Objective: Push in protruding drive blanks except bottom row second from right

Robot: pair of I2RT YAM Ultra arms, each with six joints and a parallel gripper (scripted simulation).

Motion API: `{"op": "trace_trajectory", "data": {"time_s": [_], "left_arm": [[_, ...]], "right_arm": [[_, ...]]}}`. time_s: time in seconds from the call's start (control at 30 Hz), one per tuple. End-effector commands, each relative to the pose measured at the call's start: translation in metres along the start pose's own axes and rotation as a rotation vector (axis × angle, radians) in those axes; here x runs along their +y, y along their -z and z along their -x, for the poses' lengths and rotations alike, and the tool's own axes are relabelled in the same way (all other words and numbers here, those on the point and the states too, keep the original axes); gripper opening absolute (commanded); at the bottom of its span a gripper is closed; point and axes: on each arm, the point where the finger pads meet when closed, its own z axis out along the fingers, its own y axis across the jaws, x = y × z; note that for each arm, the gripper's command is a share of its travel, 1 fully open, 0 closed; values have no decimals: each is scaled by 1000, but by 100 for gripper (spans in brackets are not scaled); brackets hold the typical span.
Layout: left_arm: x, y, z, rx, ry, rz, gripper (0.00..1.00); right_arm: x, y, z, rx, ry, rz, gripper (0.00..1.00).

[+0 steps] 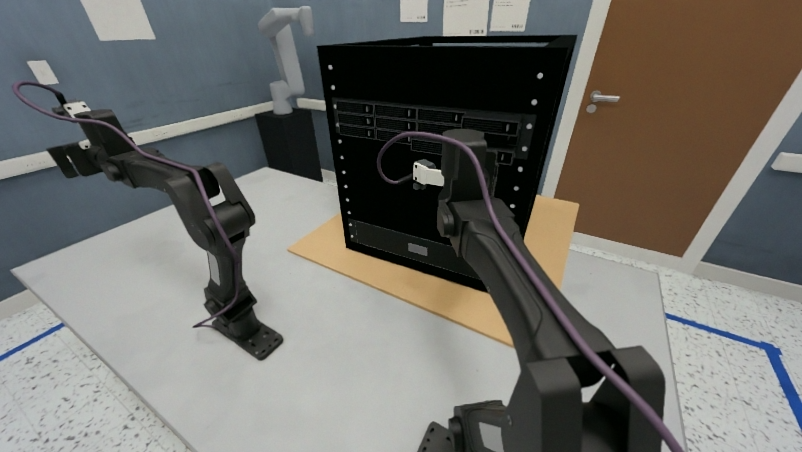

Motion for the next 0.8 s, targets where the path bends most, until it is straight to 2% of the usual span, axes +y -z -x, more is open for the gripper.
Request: {"op": "trace_trajectory", "data": {"time_s": [0.0, 0.27, 0.33, 0.77], "left_arm": [[2, 6, 10, -37, -10, 0, 100], [2, 6, 10, -37, -10, 0, 100], [2, 6, 10, -37, -10, 0, 100], [2, 6, 10, -37, -10, 0, 100]], "right_arm": [[-27, 4, -3, -6, -50, -63, 0], [-26, 3, 9, -1, -26, -29, 0], [-38, 13, 2, -1, -48, -57, 0], [-38, 10, -2, 12, -51, -61, 0]]}}
